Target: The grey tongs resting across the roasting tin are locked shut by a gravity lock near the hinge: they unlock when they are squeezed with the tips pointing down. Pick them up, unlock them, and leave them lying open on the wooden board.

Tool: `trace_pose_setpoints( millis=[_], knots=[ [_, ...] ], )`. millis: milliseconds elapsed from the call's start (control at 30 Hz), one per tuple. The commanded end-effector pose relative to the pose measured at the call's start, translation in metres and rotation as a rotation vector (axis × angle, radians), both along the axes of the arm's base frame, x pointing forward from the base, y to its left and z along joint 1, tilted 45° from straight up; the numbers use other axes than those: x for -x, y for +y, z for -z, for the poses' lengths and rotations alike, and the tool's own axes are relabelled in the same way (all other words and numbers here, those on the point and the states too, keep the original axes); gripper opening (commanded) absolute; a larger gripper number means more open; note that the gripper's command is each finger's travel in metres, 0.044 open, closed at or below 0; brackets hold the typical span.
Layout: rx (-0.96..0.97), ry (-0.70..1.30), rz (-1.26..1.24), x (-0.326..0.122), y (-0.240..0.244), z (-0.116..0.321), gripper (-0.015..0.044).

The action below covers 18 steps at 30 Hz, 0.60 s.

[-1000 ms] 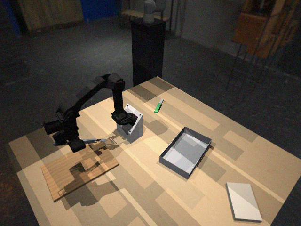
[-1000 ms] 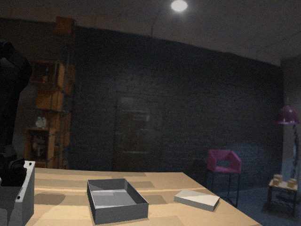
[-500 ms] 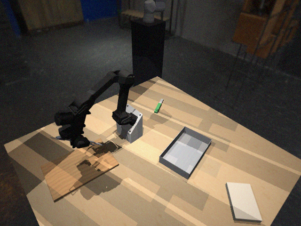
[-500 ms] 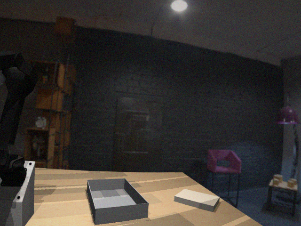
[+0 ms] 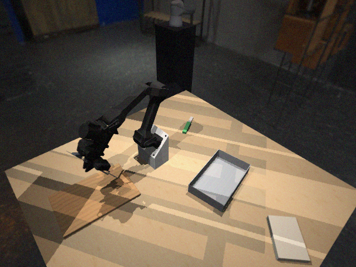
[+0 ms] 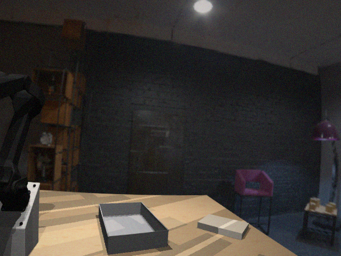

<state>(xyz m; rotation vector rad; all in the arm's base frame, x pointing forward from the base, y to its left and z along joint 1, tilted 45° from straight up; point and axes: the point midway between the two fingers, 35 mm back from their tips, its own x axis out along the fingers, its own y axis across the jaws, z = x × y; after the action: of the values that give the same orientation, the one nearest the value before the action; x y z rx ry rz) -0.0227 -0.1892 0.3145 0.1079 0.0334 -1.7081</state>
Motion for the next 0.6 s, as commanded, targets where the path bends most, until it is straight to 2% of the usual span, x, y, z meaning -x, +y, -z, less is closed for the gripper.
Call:
trace_pose_setpoints(
  millis=[0, 333, 567],
  knots=[
    [0.094, -0.005, 0.011, 0.001, 0.007, -0.001, -0.0150],
    [0.266, -0.015, 0.022, 0.001, 0.018, -0.001, -0.0150],
    [0.277, -0.017, 0.023, 0.001, 0.019, 0.000, -0.0150]
  ],
)
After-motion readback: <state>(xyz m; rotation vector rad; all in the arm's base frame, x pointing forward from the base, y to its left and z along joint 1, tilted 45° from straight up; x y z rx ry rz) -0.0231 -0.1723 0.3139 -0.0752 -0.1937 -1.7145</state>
